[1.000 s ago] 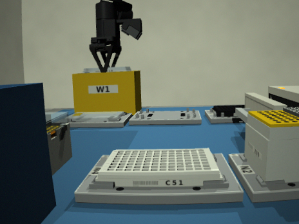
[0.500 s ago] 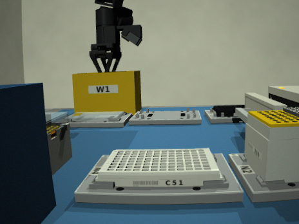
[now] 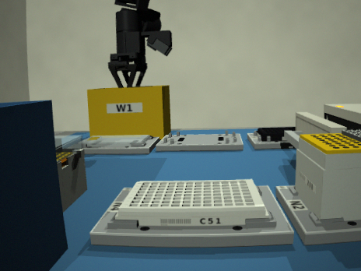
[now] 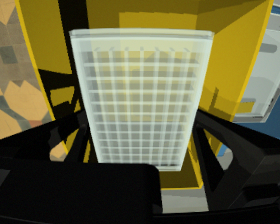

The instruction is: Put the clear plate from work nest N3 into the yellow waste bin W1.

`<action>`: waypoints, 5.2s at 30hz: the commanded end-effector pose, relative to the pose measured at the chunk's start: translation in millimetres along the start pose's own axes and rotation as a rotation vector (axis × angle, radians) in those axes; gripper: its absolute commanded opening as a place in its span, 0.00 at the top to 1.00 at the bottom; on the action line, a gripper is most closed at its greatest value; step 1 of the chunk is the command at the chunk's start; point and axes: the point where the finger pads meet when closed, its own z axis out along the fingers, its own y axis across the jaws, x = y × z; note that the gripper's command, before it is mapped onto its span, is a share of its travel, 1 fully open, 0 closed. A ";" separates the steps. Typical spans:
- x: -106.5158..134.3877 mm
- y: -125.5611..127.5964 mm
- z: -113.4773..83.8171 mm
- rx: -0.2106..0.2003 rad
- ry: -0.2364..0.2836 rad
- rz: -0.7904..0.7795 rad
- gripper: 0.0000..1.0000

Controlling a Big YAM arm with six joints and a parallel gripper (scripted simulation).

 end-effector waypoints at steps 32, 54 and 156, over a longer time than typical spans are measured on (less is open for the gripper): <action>-9.6 7.7 -10.3 -0.027 -0.017 0.010 0.00; -12.8 15.6 -49.8 -0.058 -0.036 0.018 0.00; -57.1 -144.2 -90.2 -0.003 -0.004 0.006 0.00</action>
